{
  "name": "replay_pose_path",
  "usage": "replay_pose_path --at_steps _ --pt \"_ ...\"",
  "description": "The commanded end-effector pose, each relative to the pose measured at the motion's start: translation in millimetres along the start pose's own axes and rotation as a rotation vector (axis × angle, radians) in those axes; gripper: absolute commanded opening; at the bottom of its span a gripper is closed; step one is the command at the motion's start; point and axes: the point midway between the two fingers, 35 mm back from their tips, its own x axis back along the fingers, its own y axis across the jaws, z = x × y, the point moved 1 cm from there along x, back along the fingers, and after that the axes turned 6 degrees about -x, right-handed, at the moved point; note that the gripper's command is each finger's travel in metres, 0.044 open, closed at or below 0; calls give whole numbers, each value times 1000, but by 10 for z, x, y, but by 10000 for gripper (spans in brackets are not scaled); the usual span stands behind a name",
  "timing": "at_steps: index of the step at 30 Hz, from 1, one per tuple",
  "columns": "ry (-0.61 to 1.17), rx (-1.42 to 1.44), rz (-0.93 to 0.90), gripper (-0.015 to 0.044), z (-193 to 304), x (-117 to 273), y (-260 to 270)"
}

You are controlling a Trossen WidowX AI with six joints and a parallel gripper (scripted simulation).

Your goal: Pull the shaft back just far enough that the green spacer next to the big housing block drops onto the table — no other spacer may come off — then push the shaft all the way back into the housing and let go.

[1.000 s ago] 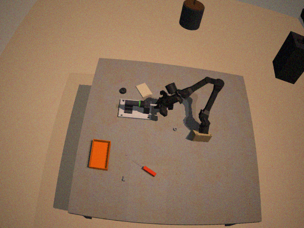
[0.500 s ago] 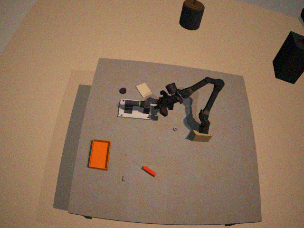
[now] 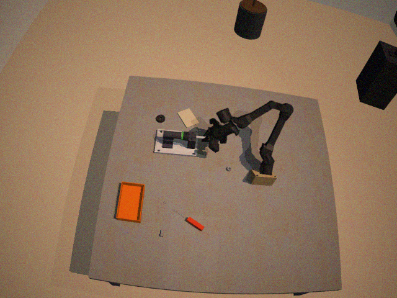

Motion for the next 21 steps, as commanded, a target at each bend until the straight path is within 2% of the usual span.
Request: replay_pose_path --at_steps 1,21 --pt "-1 3 -3 0 -13 10 4" --pt "-1 3 -3 0 -26 24 6"
